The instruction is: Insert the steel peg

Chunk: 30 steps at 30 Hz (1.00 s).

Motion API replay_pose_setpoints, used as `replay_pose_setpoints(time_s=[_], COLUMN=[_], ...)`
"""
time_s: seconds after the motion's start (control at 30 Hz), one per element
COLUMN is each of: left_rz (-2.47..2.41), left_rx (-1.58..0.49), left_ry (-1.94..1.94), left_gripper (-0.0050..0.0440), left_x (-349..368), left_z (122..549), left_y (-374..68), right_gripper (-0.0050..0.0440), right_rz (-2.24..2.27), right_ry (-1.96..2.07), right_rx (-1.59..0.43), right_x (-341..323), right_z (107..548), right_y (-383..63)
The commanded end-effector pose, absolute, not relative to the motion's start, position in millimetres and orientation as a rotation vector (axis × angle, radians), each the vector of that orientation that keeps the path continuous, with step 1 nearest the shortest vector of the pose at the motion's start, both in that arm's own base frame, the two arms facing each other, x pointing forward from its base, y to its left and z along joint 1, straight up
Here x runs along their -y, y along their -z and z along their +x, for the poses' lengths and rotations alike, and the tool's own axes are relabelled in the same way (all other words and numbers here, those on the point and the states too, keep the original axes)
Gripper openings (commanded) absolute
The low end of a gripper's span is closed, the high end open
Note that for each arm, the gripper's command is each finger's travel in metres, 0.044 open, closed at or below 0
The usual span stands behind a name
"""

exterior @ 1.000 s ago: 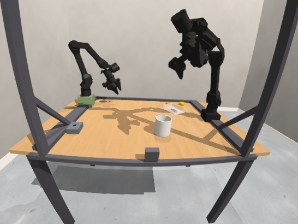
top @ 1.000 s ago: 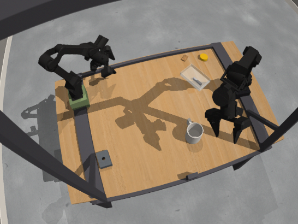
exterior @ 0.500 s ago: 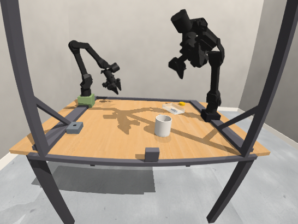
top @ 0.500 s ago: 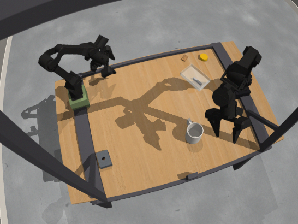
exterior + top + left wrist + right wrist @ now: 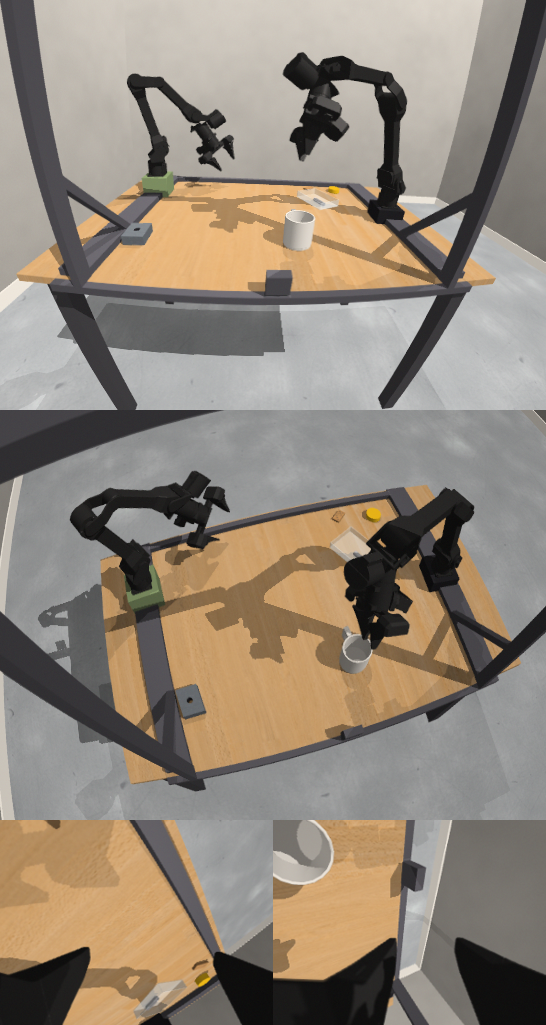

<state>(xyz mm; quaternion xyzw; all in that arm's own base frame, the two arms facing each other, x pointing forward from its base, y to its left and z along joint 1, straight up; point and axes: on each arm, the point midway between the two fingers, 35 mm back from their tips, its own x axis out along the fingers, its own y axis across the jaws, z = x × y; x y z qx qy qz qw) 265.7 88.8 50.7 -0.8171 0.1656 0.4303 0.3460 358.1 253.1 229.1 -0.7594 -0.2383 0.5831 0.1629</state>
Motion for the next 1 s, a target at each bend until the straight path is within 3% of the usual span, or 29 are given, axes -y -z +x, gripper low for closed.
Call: replay_pose_setpoints(time_s=[0.0, 0.53, 0.97], left_rz=[-1.95, -1.305, -0.666], left_rx=[-0.5, -0.663, -0.67], left_ry=[-0.985, -0.562, -0.184], left_gripper=[0.044, 0.044, 0.044], left_x=[-84, -46, 6], left_z=[284, 329, 365], left_y=[-63, -96, -132], right_gripper=[0.018, 0.018, 0.018], right_rz=[-2.187, -2.098, -1.902], right_ry=[-1.613, -1.628, -1.61], right_rx=[0.562, 0.034, -0.469], right_x=[-221, -103, 10], right_z=[364, 372, 325], right_y=[-229, -155, -83])
